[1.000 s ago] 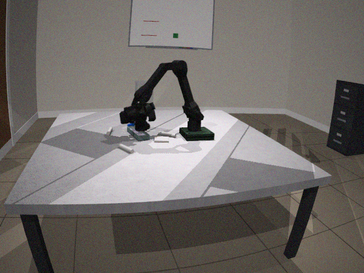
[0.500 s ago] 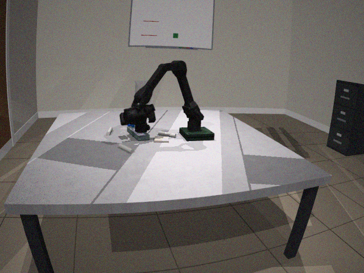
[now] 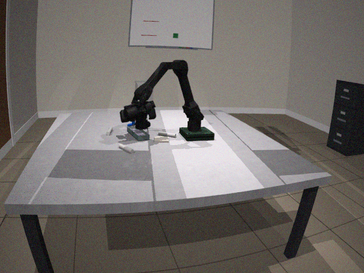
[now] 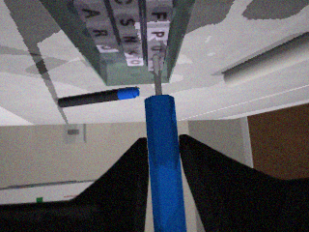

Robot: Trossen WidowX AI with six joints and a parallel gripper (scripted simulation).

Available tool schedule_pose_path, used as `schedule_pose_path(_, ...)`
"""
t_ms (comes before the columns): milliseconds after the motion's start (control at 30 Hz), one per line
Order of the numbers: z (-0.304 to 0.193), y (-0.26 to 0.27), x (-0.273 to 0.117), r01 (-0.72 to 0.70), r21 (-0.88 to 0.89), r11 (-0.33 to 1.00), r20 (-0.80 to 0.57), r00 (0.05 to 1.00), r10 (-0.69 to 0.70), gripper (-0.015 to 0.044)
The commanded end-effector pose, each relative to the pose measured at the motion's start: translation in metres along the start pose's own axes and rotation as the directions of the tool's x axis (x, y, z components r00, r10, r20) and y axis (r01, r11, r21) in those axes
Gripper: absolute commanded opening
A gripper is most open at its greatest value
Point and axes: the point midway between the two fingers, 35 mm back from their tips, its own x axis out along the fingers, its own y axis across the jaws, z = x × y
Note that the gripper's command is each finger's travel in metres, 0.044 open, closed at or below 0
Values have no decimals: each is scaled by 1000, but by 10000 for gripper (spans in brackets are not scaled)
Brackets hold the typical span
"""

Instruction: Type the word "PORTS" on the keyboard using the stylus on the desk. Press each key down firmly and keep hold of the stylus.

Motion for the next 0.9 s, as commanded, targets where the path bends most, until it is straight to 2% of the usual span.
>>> schedule_pose_path(0, -17, -2, -10, 8, 14, 1000, -2, 1000, -8, 81)
schedule_pose_path(167, -15, -2, -9, 9, 16, 1000, 2, 1000, -9, 84)
schedule_pose_path(367, -15, -2, -9, 9, 16, 1000, 2, 1000, -9, 44)
schedule_pose_path(433, -17, -1, -7, 9, 16, 1000, 2, 1000, -9, 0)
schedule_pose_path(867, -39, 16, 23, 5, 12, 1000, -6, 1000, -5, 0)
